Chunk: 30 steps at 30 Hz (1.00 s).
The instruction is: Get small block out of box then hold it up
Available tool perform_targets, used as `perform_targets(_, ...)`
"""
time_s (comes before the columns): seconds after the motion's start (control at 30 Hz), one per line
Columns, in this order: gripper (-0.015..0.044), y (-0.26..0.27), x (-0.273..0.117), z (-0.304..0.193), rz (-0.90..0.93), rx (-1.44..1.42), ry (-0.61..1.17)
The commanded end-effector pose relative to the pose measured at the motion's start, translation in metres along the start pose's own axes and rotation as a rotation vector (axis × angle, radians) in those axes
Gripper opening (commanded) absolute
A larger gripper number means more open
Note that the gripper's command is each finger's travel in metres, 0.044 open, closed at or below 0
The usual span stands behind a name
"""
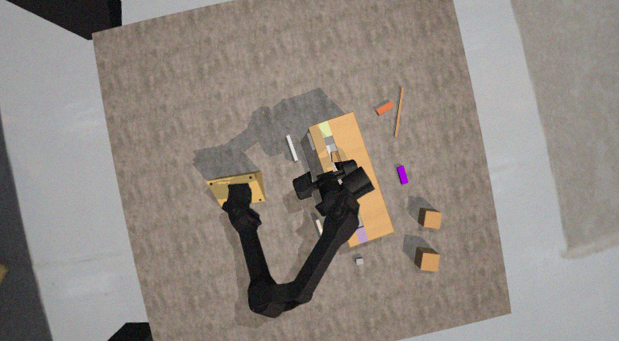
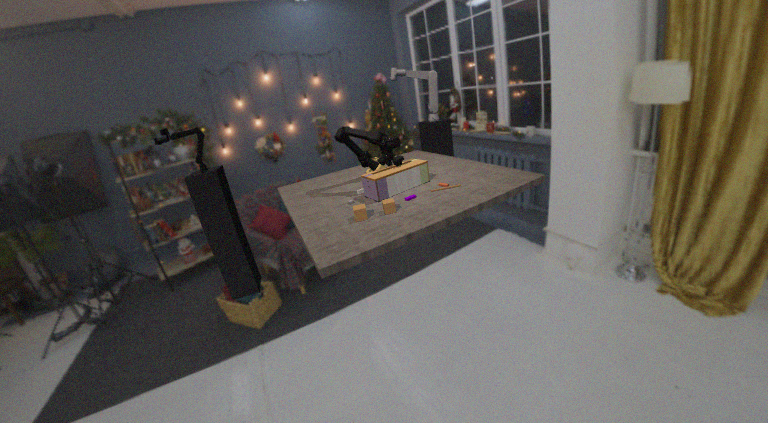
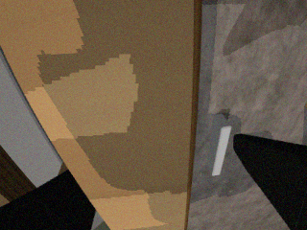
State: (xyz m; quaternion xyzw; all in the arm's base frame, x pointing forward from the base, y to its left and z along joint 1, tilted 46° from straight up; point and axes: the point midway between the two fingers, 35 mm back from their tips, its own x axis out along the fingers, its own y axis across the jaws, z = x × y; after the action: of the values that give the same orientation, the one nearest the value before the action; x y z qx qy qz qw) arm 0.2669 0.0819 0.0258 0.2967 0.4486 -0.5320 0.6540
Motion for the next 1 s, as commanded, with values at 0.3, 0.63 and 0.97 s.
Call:
perform_targets(0.3, 0.0400, -0.002, 0.015, -0.035, -0.008, 0.000, 0.004)
perform_targets(0.63, 0.0400, -0.002, 0.024, -0.062, -0.008, 0.000, 0.006)
perform_targets(0.97, 0.0400, 0.000, -0.015, -0.077, -0.009, -0.005, 0.006)
